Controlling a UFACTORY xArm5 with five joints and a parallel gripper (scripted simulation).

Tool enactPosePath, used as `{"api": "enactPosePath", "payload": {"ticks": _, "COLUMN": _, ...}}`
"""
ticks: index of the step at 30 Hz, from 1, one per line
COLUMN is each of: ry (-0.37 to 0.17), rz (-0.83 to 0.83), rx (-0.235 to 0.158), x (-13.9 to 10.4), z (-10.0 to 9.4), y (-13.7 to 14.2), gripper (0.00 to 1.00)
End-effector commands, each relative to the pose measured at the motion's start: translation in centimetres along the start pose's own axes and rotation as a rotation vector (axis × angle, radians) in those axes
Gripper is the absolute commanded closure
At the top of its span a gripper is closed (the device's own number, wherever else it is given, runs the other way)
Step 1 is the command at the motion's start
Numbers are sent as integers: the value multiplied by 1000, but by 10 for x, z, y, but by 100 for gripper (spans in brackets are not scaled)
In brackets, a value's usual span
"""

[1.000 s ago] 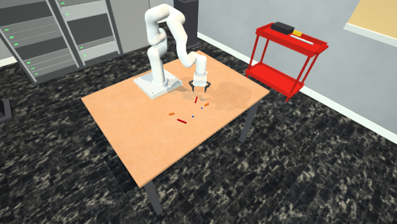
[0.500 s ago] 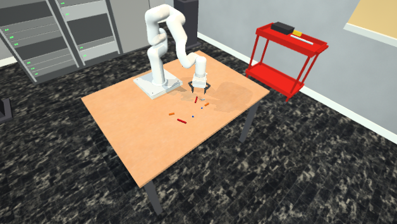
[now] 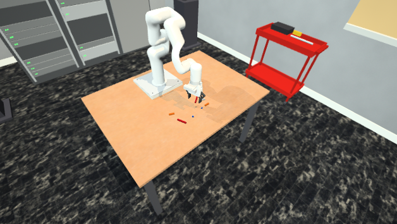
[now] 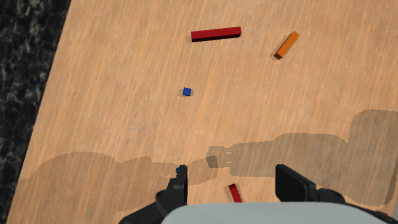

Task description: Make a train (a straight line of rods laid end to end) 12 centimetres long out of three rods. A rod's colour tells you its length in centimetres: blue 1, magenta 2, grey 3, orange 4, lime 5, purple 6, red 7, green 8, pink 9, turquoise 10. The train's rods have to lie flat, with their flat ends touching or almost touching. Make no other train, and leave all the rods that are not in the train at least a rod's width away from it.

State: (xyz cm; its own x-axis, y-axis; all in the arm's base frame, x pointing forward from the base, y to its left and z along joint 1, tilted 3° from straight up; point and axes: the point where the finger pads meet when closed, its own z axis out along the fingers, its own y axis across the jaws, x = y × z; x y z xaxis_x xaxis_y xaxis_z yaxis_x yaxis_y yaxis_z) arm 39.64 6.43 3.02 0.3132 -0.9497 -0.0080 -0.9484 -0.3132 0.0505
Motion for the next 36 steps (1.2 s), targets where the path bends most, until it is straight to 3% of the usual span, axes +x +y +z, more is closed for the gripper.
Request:
{"api": "enactPosePath", "payload": {"ticks": 1, "ry": -5, "rz": 167, "rx": 0, "x": 40, "z": 1, "y": -6, "gripper": 0}}
{"api": "enactPosePath", "payload": {"ticks": 7, "ry": -8, "rz": 283, "rx": -1, "x": 68, "z": 2, "y": -6, "gripper": 0}}
{"api": "enactPosePath", "payload": {"ticks": 36, "ry": -8, "rz": 283, "rx": -1, "x": 68, "z": 2, "y": -6, "gripper": 0}}
